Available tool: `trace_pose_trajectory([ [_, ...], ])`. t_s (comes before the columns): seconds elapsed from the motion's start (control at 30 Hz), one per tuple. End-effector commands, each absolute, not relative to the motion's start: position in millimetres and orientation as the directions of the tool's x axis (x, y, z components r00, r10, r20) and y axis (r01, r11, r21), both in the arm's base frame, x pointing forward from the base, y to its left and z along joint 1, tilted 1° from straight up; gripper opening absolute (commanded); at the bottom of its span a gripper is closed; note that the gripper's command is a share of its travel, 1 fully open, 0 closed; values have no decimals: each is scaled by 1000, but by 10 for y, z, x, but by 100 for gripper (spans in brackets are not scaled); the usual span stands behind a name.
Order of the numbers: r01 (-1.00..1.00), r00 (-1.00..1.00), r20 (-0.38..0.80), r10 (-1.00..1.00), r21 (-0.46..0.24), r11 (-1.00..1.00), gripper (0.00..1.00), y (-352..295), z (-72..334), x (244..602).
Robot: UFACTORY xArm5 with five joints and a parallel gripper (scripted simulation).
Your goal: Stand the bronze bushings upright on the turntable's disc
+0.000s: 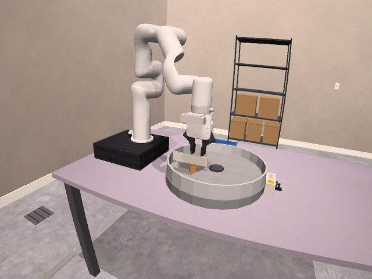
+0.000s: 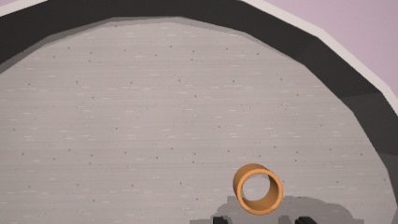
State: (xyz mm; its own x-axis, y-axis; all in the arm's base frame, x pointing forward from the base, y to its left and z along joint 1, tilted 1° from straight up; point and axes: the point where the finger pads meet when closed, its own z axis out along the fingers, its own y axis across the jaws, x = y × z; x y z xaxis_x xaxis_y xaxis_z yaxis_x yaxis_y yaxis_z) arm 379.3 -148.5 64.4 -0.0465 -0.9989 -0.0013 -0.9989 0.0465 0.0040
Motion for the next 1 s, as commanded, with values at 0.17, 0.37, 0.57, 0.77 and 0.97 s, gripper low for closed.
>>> trace_pose_trajectory([
  [0.17,-984,-176,0,-984,0,176,41,-822,666,3710],
  [0.37,-971,-239,0,-971,1,239,41,-497,668,3658],
  [0.57,-942,-335,0,-942,1,335,41,19,673,3585],
  [0.77,-903,-429,1,-903,1,429,41,537,677,3511],
  [0.97,-874,-487,1,-874,1,487,41,868,680,3459],
])
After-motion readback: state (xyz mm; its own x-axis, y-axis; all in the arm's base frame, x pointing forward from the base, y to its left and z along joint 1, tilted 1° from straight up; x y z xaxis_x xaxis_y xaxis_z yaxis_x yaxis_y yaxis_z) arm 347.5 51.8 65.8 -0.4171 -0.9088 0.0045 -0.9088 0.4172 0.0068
